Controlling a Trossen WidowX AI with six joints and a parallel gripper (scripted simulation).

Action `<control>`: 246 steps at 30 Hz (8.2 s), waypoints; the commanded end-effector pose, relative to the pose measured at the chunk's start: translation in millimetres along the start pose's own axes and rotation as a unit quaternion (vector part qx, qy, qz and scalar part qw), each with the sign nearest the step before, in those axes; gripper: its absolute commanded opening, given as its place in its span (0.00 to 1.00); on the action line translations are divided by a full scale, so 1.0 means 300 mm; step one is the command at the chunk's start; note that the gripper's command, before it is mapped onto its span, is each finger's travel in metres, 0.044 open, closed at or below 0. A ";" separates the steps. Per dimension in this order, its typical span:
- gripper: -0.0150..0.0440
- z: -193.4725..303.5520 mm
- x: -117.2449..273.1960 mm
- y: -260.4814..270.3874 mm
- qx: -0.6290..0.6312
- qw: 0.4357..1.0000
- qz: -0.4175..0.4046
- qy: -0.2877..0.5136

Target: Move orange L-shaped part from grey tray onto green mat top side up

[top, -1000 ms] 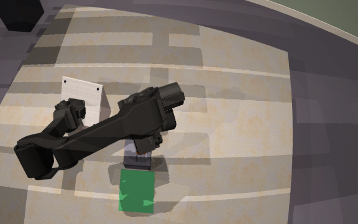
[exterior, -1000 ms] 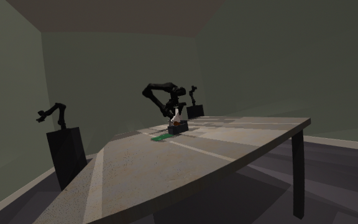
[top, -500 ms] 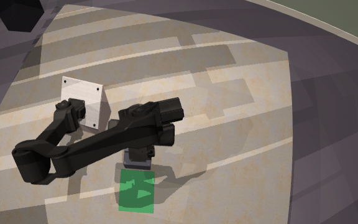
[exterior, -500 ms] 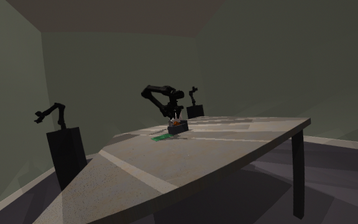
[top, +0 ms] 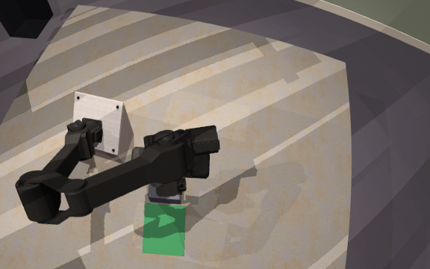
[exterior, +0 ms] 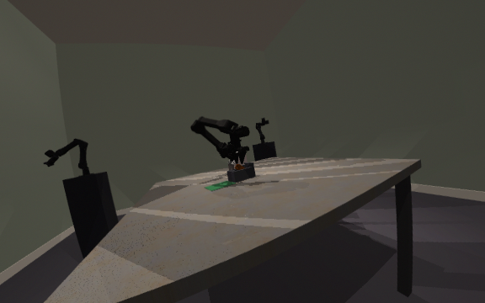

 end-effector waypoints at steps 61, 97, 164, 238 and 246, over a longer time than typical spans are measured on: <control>0.25 0.000 0.003 -0.005 0.003 1.000 0.002 -0.002; 0.25 0.002 0.187 -0.004 0.004 1.000 0.002 -0.001; 0.25 -0.548 0.078 -0.120 0.002 1.000 0.002 -0.006; 0.93 -0.548 0.202 -0.113 0.002 1.000 -0.007 -0.005; 0.93 -0.548 0.202 -0.113 0.002 1.000 -0.007 -0.005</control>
Point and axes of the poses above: the point midway between the two fingers, 35 mm back from their tips, its own x axis back along the fingers, its own y axis across the jaws, z = x × y, the point moved 1 cm from there along x, back along the fingers, and after that the axes turned 7 degrees about x, right-handed, at the moved point
